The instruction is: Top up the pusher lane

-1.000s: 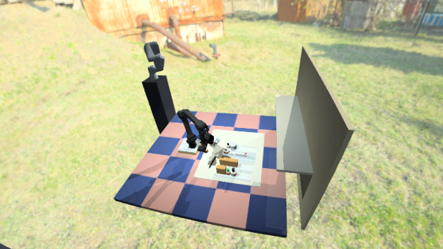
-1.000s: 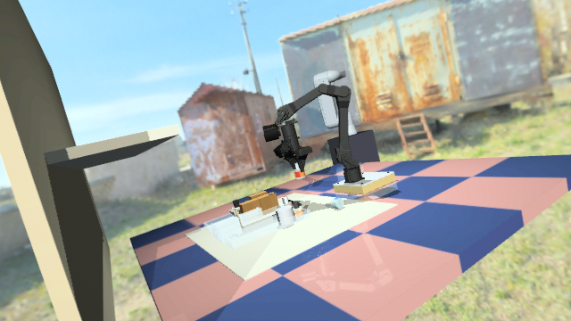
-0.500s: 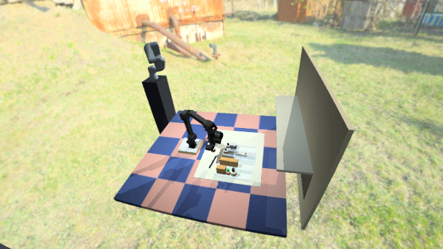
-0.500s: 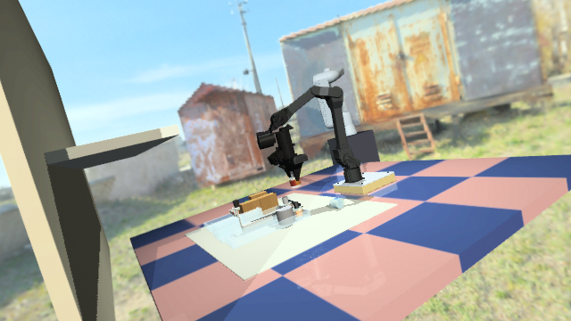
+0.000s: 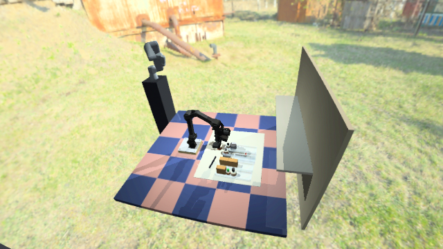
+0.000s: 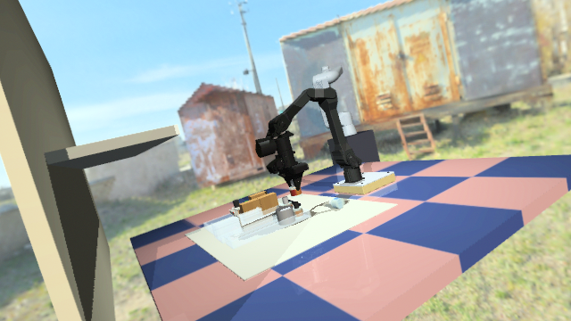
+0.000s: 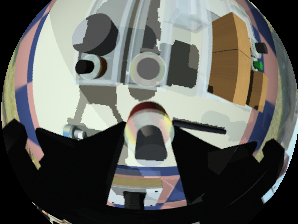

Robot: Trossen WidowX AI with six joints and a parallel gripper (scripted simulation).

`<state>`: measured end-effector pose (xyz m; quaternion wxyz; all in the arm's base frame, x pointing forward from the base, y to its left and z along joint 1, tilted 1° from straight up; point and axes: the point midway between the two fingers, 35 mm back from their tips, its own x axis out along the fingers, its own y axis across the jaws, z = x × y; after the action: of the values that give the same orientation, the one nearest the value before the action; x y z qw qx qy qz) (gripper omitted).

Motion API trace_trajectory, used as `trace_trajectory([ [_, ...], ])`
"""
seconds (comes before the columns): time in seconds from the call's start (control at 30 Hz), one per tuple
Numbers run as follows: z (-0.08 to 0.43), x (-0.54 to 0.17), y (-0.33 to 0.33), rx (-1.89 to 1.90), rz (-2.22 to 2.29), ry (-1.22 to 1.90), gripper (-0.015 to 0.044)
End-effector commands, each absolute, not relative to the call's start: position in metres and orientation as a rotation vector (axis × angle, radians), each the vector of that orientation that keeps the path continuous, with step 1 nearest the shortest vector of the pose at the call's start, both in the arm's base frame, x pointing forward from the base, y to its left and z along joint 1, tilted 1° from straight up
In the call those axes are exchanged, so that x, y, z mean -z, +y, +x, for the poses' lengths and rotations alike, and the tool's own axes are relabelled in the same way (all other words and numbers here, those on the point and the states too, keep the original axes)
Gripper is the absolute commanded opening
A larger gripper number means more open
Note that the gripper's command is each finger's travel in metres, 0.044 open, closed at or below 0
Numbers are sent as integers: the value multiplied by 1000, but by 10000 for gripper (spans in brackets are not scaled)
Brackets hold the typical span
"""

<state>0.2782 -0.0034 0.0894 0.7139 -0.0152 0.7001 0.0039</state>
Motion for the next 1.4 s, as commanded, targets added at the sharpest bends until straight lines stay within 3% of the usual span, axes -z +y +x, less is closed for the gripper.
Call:
trace_trajectory([
  [0.0, 283, -89, 4, 1, -28, 1541, 0],
  [1.37, 298, -65, 3, 1, -28, 1540, 0],
])
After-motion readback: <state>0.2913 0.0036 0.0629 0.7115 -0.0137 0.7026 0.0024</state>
